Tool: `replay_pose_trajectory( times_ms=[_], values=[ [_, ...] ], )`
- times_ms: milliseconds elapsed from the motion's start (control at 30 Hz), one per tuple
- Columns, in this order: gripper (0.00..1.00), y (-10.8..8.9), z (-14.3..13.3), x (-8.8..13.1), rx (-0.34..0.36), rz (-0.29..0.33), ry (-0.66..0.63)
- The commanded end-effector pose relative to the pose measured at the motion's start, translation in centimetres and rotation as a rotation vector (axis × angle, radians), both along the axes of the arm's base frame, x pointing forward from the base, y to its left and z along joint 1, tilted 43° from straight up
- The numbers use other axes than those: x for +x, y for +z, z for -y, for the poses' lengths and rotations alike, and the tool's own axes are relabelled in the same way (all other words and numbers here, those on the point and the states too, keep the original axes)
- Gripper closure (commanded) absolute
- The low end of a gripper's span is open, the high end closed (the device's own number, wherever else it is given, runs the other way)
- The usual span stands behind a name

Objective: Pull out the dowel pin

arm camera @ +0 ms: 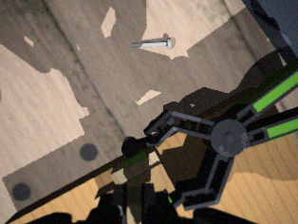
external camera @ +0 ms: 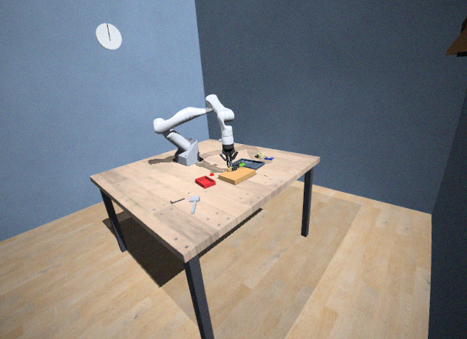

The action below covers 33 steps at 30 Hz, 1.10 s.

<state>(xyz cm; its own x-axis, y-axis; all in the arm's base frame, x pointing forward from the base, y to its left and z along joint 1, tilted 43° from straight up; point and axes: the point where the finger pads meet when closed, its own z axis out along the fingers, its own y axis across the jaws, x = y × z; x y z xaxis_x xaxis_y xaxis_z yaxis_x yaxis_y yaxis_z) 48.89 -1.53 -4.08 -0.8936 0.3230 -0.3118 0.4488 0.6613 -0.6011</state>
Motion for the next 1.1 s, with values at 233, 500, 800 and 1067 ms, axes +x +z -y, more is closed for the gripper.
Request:
replay_pose_trajectory(
  times_ms=[233,500,800,1067],
  values=[
    [0.90,0.10,-0.12,0.06,0.002,0.050,-0.051],
    [0.90,0.11,-0.13,0.06,0.002,0.099,-0.105],
    [0.90,0.12,-0.14,0.06,0.003,0.143,-0.152],
    [0.90,0.15,-0.17,0.06,0.003,0.114,-0.121]
  ],
)
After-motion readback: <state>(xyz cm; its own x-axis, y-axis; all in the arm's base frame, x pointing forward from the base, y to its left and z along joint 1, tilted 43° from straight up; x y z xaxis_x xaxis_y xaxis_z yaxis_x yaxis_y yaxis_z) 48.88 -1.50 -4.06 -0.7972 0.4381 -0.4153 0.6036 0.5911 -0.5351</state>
